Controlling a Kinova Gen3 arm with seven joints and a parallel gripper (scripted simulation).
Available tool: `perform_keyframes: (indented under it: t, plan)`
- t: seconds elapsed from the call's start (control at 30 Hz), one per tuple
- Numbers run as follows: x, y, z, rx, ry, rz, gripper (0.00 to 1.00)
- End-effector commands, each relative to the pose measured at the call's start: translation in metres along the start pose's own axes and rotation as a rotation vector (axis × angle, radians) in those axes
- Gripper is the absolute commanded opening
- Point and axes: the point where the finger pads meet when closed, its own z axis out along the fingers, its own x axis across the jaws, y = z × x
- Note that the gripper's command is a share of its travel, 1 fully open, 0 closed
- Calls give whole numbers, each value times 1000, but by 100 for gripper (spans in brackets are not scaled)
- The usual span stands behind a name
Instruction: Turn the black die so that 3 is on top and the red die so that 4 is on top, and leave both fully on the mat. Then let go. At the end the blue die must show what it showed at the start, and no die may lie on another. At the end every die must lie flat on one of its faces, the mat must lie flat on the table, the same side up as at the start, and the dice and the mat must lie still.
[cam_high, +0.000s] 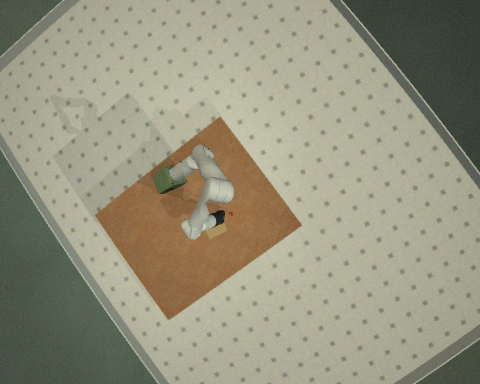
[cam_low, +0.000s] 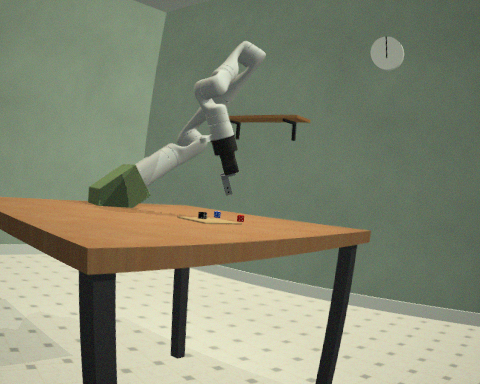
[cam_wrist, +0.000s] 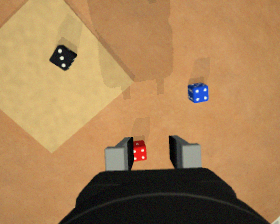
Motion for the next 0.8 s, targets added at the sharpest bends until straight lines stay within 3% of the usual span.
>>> perform_keyframes:
  t: [0.0, 0.2, 0.5, 0.77]
  plan:
    - [0, 20, -4, 118, -31, -57, 70]
    - [1, 42, -11, 259, -96, -57, 70]
    - [4, 62, -14, 342, -156, -63, 70]
    - [6, 68, -15, 363, -174, -65, 70]
